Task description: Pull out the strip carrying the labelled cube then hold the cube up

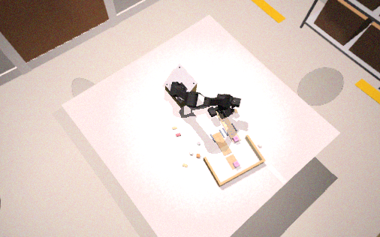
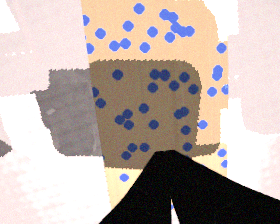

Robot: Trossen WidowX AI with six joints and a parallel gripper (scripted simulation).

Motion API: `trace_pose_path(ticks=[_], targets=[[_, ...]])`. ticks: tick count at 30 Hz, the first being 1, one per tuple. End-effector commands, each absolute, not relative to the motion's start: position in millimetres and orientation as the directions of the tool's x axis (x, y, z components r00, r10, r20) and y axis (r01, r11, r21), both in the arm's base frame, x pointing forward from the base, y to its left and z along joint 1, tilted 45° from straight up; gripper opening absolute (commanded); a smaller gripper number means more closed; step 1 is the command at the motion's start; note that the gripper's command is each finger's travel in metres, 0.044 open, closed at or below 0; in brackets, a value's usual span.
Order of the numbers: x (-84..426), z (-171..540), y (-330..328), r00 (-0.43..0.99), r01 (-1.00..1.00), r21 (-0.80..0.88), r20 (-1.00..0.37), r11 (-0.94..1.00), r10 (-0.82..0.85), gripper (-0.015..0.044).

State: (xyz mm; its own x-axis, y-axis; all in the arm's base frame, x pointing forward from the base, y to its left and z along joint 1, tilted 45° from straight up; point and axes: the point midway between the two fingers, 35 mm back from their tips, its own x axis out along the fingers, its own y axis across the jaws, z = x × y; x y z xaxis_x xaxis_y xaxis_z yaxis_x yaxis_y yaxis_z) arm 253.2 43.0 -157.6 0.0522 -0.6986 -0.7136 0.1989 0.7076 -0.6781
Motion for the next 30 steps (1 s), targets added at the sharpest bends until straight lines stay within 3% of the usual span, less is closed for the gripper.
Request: trace_pose_path(ticks=[1,30], targets=[[237,-162,37,0.017,0.191,-0.687,-0.712,0.701,-0.702,0.0000],[218,-164,39,0.017,0.191,-0.687,-0.712,0.701,-0.702,0.0000]])
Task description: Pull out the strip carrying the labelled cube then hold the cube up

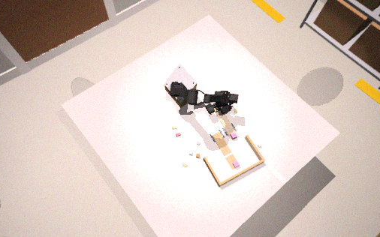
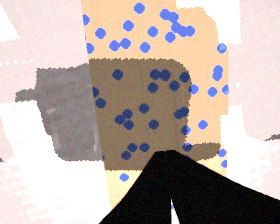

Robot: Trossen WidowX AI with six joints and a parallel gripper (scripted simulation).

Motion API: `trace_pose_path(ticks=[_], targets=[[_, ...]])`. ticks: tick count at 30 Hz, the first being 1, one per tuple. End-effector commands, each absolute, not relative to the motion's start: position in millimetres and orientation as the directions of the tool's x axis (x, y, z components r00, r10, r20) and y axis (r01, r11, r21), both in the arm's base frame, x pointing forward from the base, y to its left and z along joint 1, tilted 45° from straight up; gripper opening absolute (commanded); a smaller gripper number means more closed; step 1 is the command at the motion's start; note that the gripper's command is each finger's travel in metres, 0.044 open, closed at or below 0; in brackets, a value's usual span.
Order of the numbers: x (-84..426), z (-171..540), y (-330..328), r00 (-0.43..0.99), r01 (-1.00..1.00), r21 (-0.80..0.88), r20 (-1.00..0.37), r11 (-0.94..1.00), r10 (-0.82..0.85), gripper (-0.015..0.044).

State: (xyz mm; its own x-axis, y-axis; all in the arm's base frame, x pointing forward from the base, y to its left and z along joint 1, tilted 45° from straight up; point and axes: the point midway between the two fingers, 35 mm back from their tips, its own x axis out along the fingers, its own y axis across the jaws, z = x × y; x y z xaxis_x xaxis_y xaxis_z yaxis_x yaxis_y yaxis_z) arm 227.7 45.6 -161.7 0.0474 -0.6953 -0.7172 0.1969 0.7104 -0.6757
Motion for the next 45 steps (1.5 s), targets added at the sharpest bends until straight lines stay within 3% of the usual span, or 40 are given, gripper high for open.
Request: trace_pose_path(ticks=[1,20,29,45], targets=[[218,-164,39,0.017,0.191,-0.687,-0.712,0.701,-0.702,0.0000],[218,-164,39,0.017,0.191,-0.687,-0.712,0.701,-0.702,0.0000],[228,-132,76,0.017,0.191,-0.685,-0.714,0.703,-0.700,0.0000],[293,-116,70,0.019,0.214,-0.682,-0.713,0.699,-0.701,0.0420]])
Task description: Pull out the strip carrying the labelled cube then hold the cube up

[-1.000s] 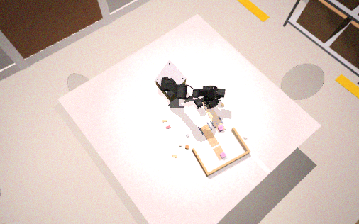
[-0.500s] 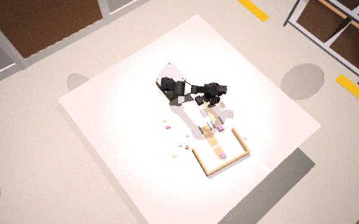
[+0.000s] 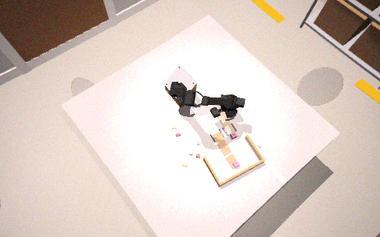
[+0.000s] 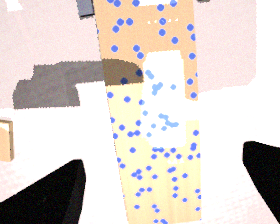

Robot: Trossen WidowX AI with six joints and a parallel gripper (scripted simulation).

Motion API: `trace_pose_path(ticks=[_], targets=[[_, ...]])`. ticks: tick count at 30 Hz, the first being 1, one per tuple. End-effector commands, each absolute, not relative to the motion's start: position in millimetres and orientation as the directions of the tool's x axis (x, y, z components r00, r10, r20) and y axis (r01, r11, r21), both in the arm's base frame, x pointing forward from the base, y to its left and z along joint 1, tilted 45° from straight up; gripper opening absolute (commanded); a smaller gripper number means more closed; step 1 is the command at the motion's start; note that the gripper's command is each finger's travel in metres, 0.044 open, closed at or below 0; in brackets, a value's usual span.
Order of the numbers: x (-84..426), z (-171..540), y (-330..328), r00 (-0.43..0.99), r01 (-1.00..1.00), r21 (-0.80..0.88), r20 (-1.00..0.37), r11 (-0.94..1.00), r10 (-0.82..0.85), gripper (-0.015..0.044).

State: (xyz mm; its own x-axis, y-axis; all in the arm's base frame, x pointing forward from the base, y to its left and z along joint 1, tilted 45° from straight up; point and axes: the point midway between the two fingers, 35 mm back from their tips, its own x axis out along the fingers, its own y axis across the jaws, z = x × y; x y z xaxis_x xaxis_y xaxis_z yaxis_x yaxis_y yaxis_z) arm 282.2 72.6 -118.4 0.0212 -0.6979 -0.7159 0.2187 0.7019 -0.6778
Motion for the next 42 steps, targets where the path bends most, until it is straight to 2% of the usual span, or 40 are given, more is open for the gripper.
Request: trace_pose_path(ticks=[1,36,42], targets=[[297,-115,70,0.019,0.214,-0.682,-0.713,0.699,-0.701,0.0440],[435,-77,56,0.023,0.218,-0.683,-0.711,0.698,-0.703,0.0440],[435,-82,51,0.023,0.218,-0.682,-0.711,0.698,-0.703,0.0282]])
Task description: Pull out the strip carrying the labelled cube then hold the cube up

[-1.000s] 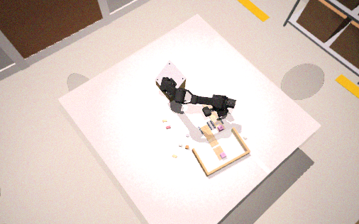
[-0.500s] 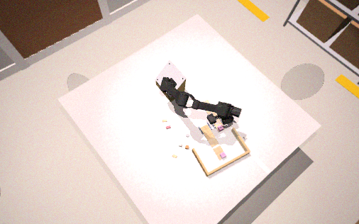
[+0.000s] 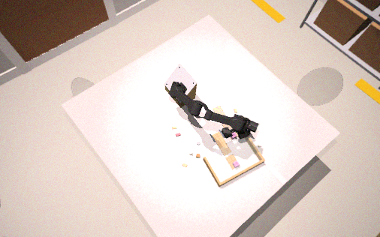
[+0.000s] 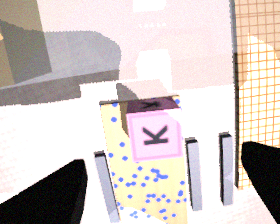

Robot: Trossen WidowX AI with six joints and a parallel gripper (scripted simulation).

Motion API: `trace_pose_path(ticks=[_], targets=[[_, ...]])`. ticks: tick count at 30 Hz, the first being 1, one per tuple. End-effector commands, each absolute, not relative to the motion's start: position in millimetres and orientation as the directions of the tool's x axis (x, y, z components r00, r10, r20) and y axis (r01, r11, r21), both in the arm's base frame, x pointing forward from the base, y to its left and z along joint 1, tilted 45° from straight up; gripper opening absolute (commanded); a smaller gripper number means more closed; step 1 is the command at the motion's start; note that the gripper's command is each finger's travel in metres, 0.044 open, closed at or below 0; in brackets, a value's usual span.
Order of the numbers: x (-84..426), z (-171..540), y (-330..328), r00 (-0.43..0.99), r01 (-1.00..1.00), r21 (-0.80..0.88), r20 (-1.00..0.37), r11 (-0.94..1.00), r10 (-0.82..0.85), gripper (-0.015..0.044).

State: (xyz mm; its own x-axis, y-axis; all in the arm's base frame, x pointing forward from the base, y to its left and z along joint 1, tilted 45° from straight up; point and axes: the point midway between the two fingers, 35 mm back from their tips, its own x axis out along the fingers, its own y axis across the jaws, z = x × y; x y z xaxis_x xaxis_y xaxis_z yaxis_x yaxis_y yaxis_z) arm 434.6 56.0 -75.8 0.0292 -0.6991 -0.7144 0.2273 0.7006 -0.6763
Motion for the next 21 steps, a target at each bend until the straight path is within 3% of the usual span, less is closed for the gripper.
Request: trace_pose_path(ticks=[1,21], targets=[[435,-83,50,0.023,0.218,-0.682,-0.711,0.698,-0.703,0.0256],[436,-107,27,0.024,0.218,-0.683,-0.710,0.697,-0.704,0.0250]])
